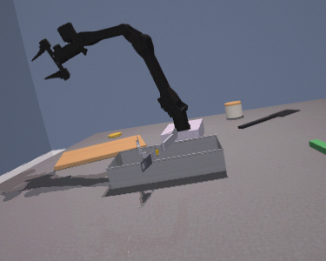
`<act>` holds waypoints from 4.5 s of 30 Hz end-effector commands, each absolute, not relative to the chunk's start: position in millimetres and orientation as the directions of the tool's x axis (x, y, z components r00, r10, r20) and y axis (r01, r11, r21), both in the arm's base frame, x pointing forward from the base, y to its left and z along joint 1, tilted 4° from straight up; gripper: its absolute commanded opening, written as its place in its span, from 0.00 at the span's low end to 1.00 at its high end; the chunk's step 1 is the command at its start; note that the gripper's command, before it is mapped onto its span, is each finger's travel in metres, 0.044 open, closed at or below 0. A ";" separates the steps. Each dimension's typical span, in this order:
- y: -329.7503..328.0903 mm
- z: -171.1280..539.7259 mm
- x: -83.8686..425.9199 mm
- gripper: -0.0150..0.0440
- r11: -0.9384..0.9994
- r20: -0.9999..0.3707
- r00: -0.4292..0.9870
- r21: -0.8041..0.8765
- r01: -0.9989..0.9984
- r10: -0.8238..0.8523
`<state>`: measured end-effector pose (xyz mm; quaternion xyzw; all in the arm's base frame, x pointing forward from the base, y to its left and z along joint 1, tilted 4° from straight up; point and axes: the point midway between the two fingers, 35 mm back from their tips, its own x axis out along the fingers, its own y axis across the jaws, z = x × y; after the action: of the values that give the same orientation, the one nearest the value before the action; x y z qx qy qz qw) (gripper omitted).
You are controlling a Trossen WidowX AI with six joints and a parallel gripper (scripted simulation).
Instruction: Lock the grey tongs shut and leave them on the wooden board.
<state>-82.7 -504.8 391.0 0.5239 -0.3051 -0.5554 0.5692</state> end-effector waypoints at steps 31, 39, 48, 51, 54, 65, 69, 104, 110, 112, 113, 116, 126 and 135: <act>-220.8 195.6 340.8 1.00 0.736 -0.902 0.407 0.175 0.653 -0.147; -93.0 161.2 342.3 1.00 0.992 -0.987 0.157 -0.015 0.127 -0.035; -73.5 157.0 338.5 1.00 0.999 -0.993 0.109 -0.034 0.011 -0.035; -77.4 157.7 342.4 1.00 0.999 -0.993 0.109 -0.034 0.011 -0.035; -77.4 157.7 342.4 1.00 0.999 -0.993 0.109 -0.034 0.011 -0.035; -78.4 144.2 346.0 1.00 0.999 -0.993 0.109 -0.034 0.011 -0.035; -78.8 137.8 347.6 1.00 0.999 -0.993 0.109 -0.034 0.011 -0.035; -81.6 80.4 354.5 1.00 0.999 -0.993 0.109 -0.034 0.011 -0.035; -81.9 70.5 354.6 1.00 0.999 -0.993 0.109 -0.034 0.011 -0.035; -81.9 67.2 354.5 1.00 0.999 -0.993 0.109 -0.034 0.011 -0.035; -82.0 65.6 354.5 1.00 0.999 -0.993 0.109 -0.034 0.011 -0.035; -82.0 60.7 354.3 1.00 0.999 -0.993 0.109 -0.034 0.011 -0.035; -81.9 62.5 356.1 0.84 0.999 -0.992 0.118 -0.032 0.016 -0.033; -81.9 62.5 356.1 0.74 0.999 -0.992 0.118 -0.032 0.016 -0.033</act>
<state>356.1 -81.8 62.4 -0.0066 0.6640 -0.0164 0.7475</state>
